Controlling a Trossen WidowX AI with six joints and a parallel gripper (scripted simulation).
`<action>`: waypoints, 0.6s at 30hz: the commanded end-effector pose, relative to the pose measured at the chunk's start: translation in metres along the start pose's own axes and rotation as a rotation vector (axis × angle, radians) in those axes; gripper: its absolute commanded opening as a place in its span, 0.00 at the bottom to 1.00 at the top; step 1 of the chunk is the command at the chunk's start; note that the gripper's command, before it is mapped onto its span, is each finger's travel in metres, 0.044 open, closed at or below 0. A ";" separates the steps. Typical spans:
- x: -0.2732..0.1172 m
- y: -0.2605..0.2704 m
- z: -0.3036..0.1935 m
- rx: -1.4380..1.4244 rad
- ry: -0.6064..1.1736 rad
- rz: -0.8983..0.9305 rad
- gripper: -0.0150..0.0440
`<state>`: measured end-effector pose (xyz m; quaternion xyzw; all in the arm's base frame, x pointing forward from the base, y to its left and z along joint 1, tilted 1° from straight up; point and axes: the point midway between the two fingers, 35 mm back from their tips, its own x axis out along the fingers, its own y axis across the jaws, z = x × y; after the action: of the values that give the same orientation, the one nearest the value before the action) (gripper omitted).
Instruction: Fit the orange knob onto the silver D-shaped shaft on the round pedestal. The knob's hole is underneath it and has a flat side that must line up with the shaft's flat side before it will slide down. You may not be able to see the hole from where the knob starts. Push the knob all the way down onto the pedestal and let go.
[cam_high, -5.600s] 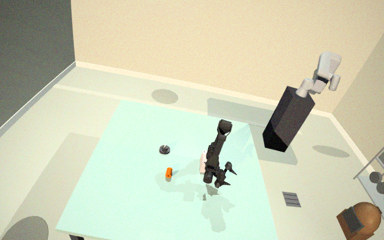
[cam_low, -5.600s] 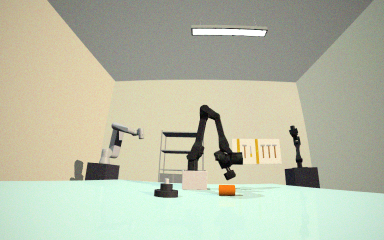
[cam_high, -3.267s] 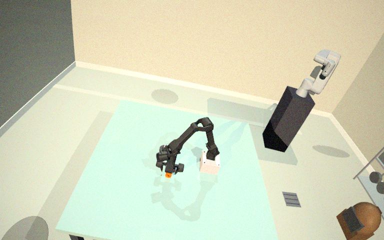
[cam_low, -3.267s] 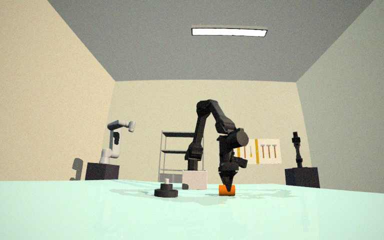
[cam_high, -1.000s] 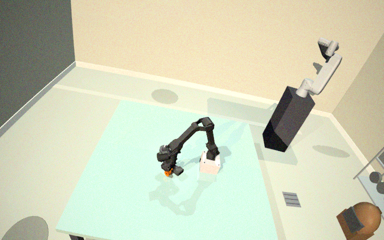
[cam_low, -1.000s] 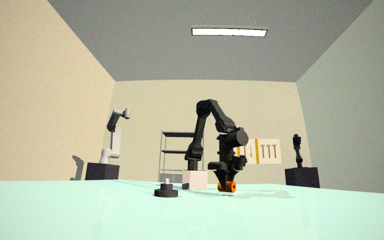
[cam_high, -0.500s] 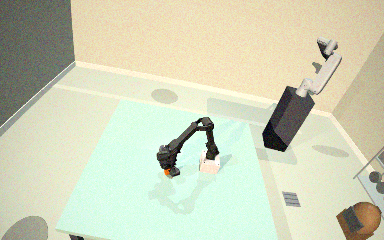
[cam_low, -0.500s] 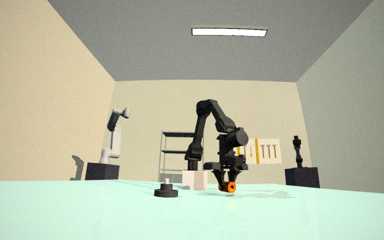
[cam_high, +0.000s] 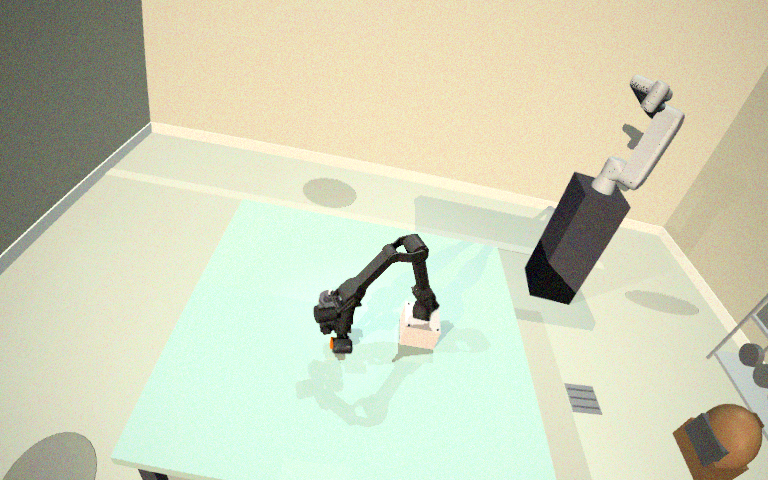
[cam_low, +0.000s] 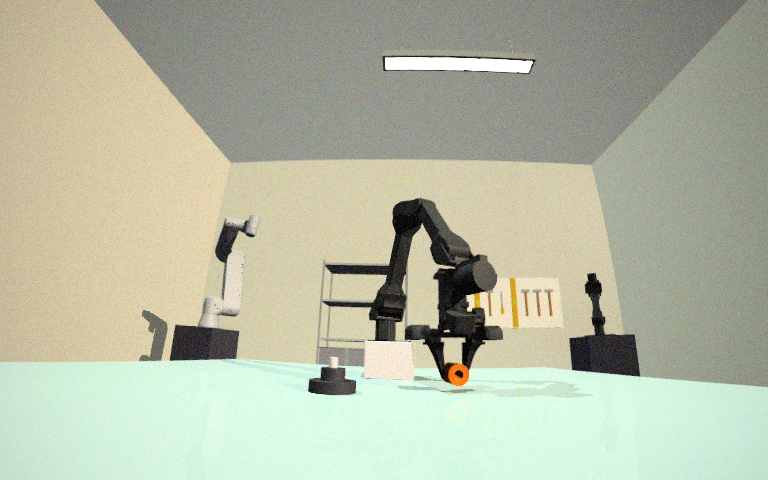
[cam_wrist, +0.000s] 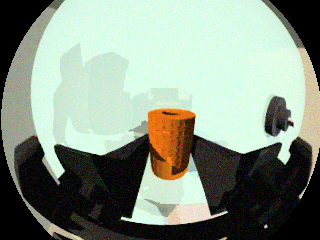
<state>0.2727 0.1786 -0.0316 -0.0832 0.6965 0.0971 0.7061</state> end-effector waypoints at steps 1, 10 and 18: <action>-0.001 -0.001 0.001 0.132 -0.003 -0.004 0.56; -0.001 -0.001 0.001 0.220 -0.003 -0.004 0.56; -0.001 -0.001 0.001 0.465 -0.003 -0.004 0.56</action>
<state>0.2728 0.1786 -0.0316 0.0496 0.7024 -0.0342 0.7092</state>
